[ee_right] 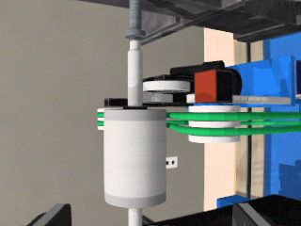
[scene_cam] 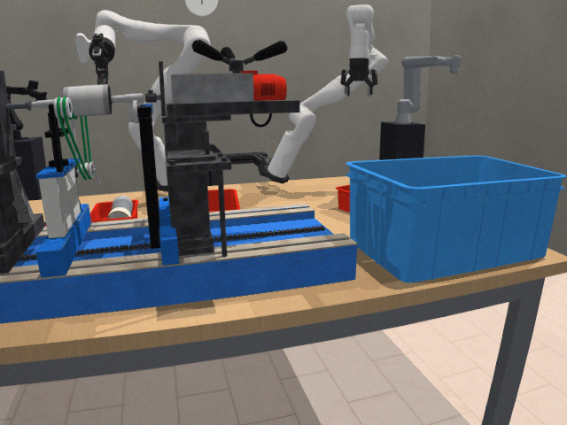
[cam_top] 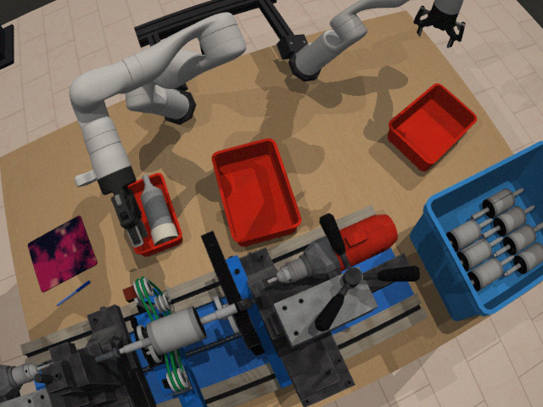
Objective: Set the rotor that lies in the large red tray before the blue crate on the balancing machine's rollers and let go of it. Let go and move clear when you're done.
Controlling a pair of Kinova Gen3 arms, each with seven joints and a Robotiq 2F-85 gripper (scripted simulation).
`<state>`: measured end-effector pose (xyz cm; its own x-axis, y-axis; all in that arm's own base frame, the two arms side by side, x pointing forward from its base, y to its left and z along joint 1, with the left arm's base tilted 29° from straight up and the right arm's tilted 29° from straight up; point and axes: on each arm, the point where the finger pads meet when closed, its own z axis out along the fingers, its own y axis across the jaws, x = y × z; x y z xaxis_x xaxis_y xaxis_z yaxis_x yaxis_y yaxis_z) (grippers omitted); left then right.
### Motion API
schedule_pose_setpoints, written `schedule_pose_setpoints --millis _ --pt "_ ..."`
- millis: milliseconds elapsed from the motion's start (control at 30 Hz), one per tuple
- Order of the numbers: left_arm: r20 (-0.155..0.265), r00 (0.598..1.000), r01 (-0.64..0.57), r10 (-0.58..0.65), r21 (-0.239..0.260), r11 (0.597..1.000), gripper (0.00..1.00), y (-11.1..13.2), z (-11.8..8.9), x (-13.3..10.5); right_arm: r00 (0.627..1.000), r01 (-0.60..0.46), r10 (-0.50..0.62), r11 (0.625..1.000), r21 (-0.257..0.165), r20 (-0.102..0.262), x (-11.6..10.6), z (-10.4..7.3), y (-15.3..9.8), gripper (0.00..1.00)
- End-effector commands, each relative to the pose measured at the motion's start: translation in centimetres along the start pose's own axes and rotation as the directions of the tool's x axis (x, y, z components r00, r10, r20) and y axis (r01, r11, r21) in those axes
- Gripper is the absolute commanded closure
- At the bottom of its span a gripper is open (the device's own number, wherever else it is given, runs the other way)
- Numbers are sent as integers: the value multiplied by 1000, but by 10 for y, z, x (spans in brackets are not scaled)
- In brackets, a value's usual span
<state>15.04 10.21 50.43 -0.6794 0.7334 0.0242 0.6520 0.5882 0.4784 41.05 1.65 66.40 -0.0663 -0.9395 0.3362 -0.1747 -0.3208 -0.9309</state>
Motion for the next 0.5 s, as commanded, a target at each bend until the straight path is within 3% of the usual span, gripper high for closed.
schedule_pose_setpoints --millis 0,467 --pt "0 1000 0 0 -1 1000 2 0 0 0 1000 1 -1 1000 1 0 0 -10 1 2" --pt "0 1000 0 0 -1 1000 2 0 0 0 1000 1 -1 1000 1 0 0 -34 6 2"
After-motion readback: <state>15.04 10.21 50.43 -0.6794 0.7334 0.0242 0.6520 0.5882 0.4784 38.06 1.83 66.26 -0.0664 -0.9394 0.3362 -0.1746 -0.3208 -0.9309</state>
